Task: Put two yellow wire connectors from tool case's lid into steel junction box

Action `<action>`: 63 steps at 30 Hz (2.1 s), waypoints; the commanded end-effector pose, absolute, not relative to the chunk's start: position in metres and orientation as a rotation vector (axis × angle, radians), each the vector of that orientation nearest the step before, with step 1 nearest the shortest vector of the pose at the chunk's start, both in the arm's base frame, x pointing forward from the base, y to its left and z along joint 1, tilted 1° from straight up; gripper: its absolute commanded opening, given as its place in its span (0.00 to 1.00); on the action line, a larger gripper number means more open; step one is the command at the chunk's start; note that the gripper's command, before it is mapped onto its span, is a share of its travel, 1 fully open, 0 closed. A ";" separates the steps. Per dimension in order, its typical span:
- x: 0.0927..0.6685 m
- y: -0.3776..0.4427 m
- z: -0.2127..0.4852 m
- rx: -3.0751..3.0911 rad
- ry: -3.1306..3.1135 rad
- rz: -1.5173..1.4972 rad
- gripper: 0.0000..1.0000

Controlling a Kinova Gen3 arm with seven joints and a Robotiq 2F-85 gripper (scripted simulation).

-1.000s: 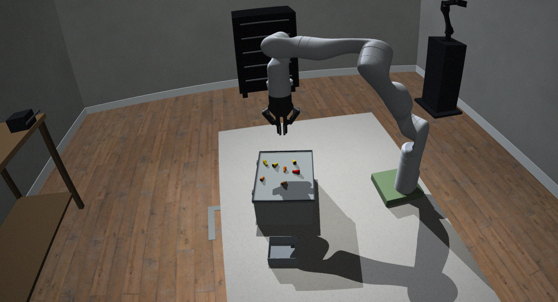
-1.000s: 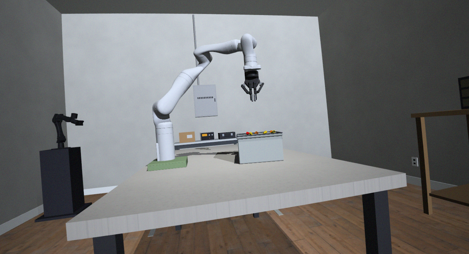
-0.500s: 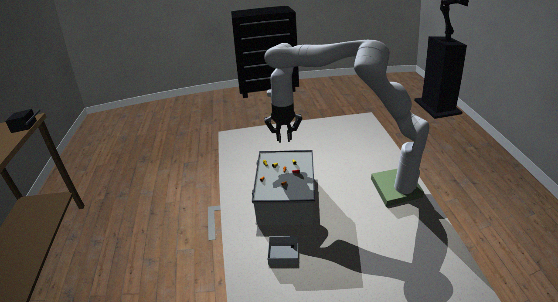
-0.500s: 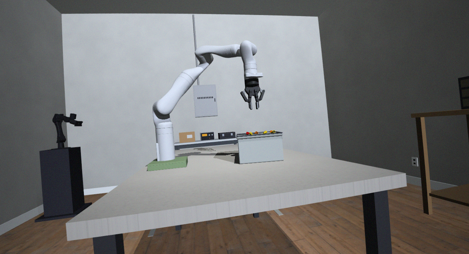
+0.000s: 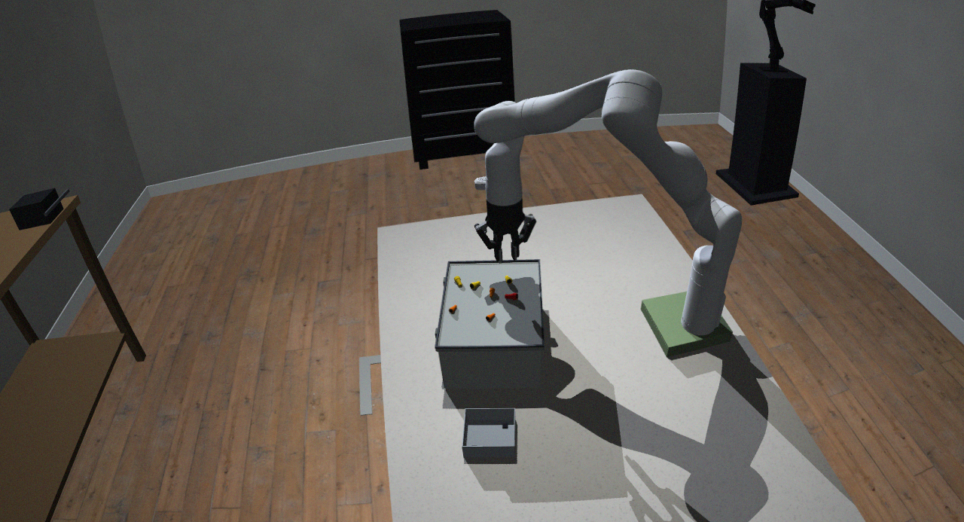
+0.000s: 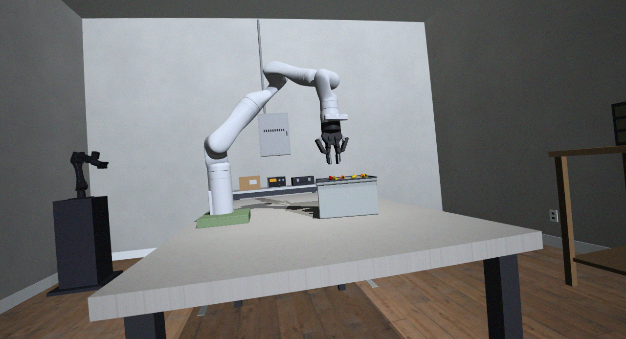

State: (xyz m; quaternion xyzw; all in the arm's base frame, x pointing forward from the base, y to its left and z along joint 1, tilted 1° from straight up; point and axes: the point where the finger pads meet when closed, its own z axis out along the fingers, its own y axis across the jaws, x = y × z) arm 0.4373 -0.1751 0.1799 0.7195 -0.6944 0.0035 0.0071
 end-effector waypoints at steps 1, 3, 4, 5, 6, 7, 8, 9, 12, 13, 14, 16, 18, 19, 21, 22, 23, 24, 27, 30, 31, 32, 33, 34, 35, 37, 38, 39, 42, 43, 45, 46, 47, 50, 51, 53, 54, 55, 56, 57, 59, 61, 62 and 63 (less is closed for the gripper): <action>0.436 -0.177 0.180 2.244 -2.179 0.010 0.36; 0.436 -0.177 0.180 2.244 -2.179 0.010 0.36; 0.436 -0.177 0.180 2.244 -2.179 0.010 0.36; 0.436 -0.177 0.179 2.245 -2.179 0.010 0.36; 0.436 -0.177 0.177 2.246 -2.179 0.010 0.36; 0.436 -0.177 0.177 2.246 -2.179 0.010 0.36; 0.436 -0.177 0.177 2.246 -2.179 0.010 0.36; 0.436 -0.177 0.173 2.248 -2.179 0.010 0.36; 0.436 -0.178 0.152 2.248 -2.179 0.010 0.36; 0.436 -0.178 0.145 2.248 -2.179 0.010 0.36; 0.436 -0.179 0.141 2.248 -2.179 0.010 0.36; 0.436 -0.179 0.138 2.248 -2.179 0.010 0.36; 0.436 -0.179 0.138 2.248 -2.179 0.010 0.36; 0.436 -0.179 0.138 2.248 -2.179 0.010 0.36; 0.436 -0.179 0.138 2.248 -2.179 0.010 0.36; 0.436 -0.179 0.138 2.248 -2.179 0.010 0.36; 0.436 -0.179 0.138 2.248 -2.179 0.010 0.36; 0.436 -0.179 0.138 2.248 -2.179 0.010 0.36; 0.436 -0.179 0.138 2.248 -2.179 0.010 0.36; 0.436 -0.179 0.138 2.248 -2.179 0.010 0.36; 0.436 -0.179 0.138 2.248 -2.179 0.010 0.36; 0.436 -0.179 0.138 2.248 -2.179 0.010 0.36; 0.436 -0.179 0.138 2.248 -2.179 0.010 0.36; 0.436 -0.179 0.138 2.248 -2.179 0.010 0.36; 0.436 -0.179 0.138 2.248 -2.179 0.010 0.36; 0.436 -0.179 0.138 2.248 -2.179 0.010 0.36; 0.436 -0.179 0.138 2.248 -2.179 0.010 0.36; 0.436 -0.179 0.138 2.248 -2.179 0.010 0.36; 0.436 -0.179 0.138 2.248 -2.179 0.010 0.36; 0.436 -0.179 0.138 2.248 -2.179 0.010 0.36; 0.436 -0.179 0.138 2.248 -2.179 0.010 0.36; 0.436 -0.179 0.138 2.248 -2.179 0.010 0.36; 0.436 -0.179 0.138 2.248 -2.179 0.010 0.36; 0.436 -0.179 0.138 2.248 -2.179 0.010 0.36; 0.436 -0.179 0.138 2.248 -2.179 0.010 0.36; 0.436 -0.179 0.138 2.248 -2.179 0.010 0.36; 0.436 -0.179 0.138 2.248 -2.179 0.010 0.36; 0.437 -0.179 0.138 2.248 -2.179 0.010 0.36; 0.437 -0.179 0.138 2.248 -2.179 0.010 0.36; 0.437 -0.179 0.138 2.248 -2.179 0.010 0.36; 0.437 -0.179 0.138 2.248 -2.179 0.010 0.36; 0.437 -0.179 0.138 2.248 -2.179 0.010 0.36; 0.437 -0.179 0.138 2.248 -2.179 0.010 0.36; 0.437 -0.179 0.138 2.248 -2.179 0.010 0.36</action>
